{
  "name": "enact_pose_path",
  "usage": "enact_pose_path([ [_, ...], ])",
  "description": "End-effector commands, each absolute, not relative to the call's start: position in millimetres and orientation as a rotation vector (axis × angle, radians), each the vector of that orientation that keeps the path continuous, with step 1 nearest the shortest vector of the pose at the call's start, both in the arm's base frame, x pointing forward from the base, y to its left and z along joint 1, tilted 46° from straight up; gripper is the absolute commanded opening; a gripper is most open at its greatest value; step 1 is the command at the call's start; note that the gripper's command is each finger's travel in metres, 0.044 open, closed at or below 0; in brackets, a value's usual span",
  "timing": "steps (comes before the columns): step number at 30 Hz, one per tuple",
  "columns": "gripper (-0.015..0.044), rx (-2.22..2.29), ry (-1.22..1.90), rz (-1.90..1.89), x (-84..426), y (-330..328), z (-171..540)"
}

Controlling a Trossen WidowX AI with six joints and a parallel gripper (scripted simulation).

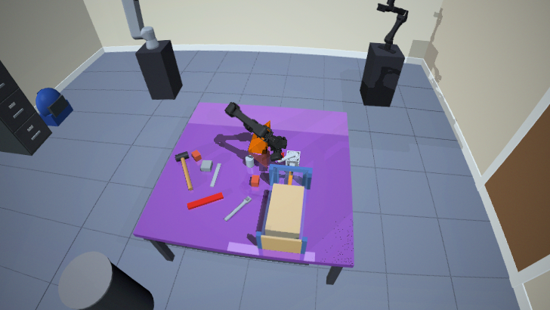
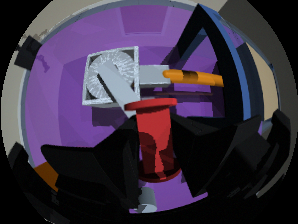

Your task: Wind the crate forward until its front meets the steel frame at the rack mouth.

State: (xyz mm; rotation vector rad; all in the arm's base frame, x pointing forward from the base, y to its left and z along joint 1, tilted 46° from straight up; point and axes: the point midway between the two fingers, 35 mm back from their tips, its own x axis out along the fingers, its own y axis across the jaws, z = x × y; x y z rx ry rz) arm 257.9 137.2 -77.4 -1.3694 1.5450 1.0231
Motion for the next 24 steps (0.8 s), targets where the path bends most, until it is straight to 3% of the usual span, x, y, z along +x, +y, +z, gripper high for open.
enact_pose_path([
  [1,0.0000,-1.377,1.530,1.009,270.6,139.6,-84.7],
  [24,0.0000,-1.376,1.527,1.008,295.2,158.5,-105.4],
])
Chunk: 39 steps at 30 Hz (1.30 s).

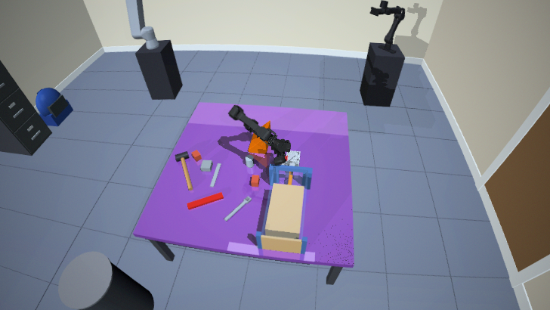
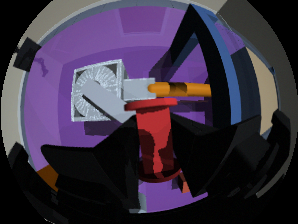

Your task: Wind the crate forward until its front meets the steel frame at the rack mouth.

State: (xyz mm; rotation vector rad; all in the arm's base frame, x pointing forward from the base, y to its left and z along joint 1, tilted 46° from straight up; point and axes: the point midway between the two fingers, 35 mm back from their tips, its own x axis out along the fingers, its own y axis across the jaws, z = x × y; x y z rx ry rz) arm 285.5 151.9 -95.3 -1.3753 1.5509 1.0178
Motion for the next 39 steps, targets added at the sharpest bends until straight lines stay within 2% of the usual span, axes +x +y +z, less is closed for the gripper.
enact_pose_path([
  [1,0.0000,-1.376,1.527,1.008,295.8,159.2,-106.1],
  [39,0.0000,-1.374,1.522,1.009,308.4,201.5,-147.1],
])
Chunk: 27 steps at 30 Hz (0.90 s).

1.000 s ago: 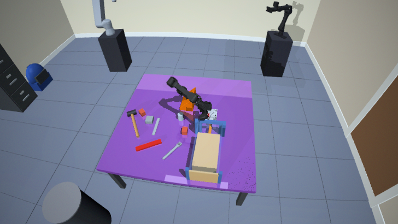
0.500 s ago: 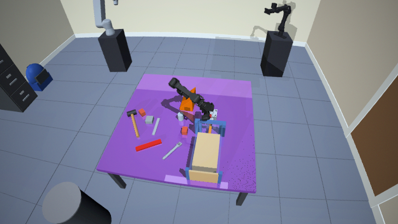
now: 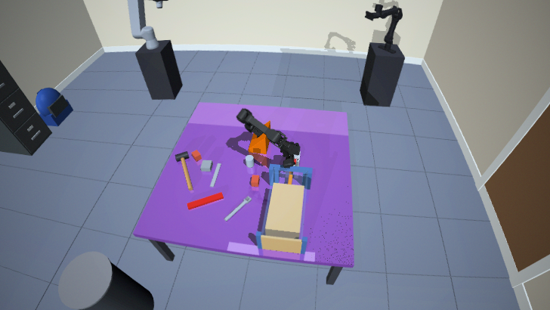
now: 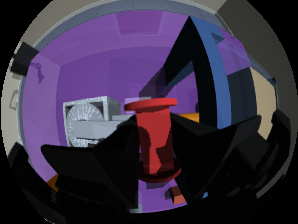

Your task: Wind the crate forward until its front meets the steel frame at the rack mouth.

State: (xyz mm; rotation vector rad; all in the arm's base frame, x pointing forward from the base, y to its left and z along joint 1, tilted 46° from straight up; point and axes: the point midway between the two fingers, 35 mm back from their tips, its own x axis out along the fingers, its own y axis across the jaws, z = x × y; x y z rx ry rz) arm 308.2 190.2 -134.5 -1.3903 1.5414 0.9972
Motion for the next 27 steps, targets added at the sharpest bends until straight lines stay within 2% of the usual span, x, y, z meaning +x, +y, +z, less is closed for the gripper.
enact_pose_path([
  [1,0.0000,-1.374,1.522,1.009,308.2,203.0,-148.4],
  [27,0.0000,-1.372,1.520,1.011,299.6,225.8,-168.6],
])
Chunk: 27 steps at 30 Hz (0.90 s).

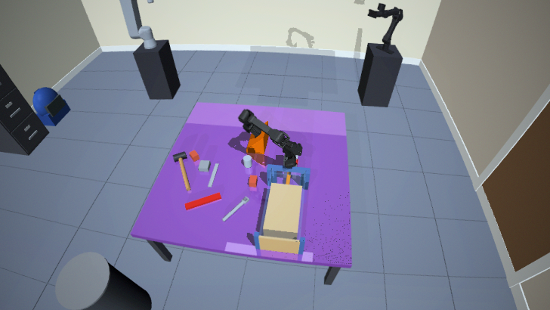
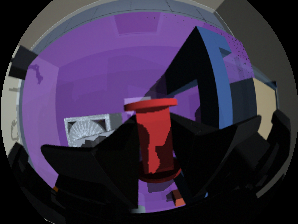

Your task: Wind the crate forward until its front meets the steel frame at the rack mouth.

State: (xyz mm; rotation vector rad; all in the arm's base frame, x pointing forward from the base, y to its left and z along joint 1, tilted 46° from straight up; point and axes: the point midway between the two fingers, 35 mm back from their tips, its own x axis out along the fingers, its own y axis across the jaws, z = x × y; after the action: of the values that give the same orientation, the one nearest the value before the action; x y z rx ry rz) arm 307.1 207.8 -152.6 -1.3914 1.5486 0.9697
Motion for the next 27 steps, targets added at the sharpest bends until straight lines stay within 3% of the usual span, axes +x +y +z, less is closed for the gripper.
enact_pose_path([
  [1,0.0000,-1.372,1.520,1.011,299.0,226.7,-169.3],
  [27,0.0000,-1.371,1.519,1.012,287.9,240.6,-180.9],
])
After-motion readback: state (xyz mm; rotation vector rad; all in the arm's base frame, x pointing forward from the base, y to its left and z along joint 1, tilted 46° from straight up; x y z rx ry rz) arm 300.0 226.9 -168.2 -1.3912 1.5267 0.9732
